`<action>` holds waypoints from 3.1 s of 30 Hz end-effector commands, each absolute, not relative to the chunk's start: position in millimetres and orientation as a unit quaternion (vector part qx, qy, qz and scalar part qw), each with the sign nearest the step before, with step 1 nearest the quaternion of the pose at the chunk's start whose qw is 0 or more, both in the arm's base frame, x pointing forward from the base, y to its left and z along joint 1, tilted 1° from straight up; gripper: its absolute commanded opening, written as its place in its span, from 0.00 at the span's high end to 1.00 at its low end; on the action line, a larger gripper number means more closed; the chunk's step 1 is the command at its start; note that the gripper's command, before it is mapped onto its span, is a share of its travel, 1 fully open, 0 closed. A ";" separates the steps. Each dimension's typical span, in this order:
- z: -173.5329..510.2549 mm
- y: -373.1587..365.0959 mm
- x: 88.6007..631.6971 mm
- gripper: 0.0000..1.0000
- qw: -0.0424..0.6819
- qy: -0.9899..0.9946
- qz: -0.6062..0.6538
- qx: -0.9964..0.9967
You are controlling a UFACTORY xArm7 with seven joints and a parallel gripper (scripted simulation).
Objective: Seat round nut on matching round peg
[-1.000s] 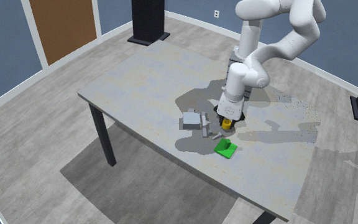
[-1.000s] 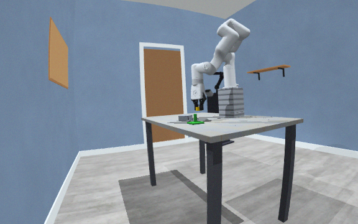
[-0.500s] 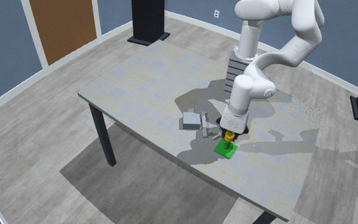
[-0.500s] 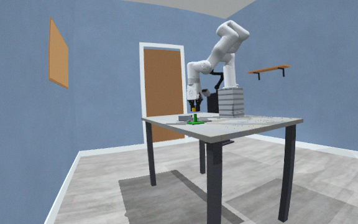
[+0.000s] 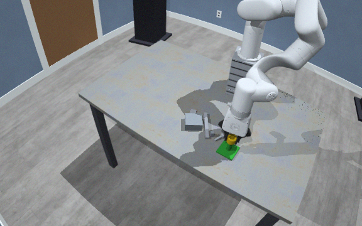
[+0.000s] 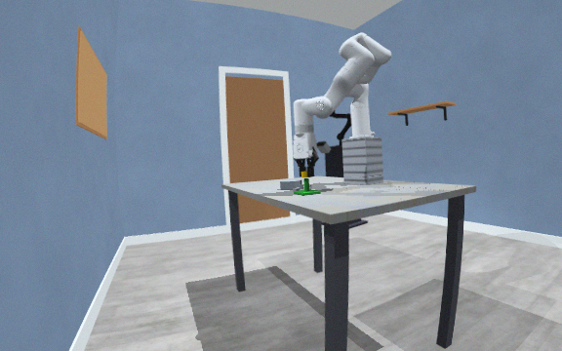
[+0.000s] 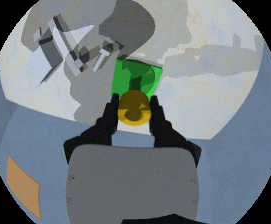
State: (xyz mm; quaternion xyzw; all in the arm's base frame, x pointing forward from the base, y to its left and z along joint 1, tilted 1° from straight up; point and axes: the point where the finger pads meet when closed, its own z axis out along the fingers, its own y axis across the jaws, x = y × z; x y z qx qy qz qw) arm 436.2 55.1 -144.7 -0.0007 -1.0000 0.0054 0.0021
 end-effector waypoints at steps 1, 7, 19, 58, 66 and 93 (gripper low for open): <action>-146.4 55.0 438.6 1.00 0.000 -1.000 0.005 -0.001; -146.4 55.0 438.6 1.00 0.000 -1.000 0.005 -0.001; -154.3 54.9 438.8 1.00 0.000 -1.000 0.005 -0.001; -198.9 54.5 438.6 1.00 0.000 -1.000 0.005 -0.001; -198.9 54.5 438.6 1.00 0.000 -1.000 0.005 -0.001; -198.9 54.5 438.6 0.00 0.000 -1.000 0.005 -0.001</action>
